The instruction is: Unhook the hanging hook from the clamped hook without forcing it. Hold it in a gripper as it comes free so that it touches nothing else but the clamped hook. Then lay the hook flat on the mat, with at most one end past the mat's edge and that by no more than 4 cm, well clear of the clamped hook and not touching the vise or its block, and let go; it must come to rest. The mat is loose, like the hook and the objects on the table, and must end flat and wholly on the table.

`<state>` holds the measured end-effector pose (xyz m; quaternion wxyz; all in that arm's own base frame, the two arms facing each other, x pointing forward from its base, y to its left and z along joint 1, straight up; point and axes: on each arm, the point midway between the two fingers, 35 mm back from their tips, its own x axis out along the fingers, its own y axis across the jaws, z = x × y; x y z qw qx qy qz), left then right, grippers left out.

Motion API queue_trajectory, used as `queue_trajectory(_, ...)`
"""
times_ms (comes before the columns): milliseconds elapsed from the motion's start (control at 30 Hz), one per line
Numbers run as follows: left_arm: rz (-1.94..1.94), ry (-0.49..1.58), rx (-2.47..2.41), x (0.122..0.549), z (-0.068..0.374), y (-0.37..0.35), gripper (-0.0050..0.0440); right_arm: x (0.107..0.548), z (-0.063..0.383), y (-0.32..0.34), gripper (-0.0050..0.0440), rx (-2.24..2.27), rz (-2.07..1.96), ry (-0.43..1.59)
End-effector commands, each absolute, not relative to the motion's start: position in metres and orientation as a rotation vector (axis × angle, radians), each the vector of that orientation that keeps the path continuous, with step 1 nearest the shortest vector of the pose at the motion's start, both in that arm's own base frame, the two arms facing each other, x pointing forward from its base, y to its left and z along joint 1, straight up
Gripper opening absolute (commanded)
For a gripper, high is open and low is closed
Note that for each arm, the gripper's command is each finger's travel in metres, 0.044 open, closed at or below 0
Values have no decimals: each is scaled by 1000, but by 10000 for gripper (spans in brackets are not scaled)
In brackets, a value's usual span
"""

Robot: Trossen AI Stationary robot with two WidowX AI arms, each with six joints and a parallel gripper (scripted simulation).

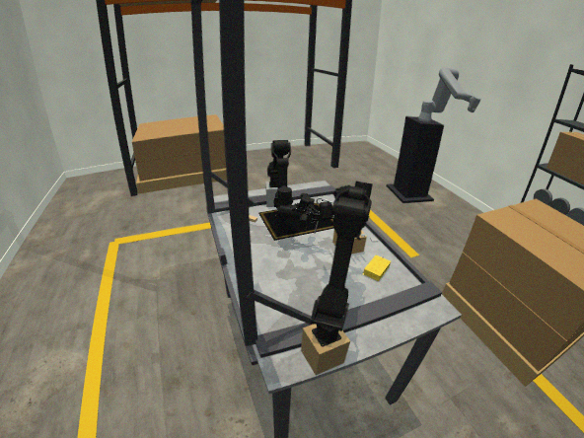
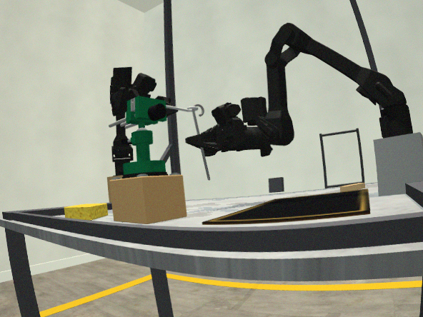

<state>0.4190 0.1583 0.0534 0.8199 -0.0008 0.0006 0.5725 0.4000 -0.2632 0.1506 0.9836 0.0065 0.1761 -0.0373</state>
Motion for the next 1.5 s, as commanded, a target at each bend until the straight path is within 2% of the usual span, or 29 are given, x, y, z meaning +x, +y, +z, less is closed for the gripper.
queue_trajectory(0, 1223, -21, -14, 420, 65, 158, 0, 402, 165, -264, 440, -5, -74, 325)
queue_trajectory(1467, 1223, -22, -14, 420, 91, 158, 0, 402, 165, -264, 440, -5, -74, 325)
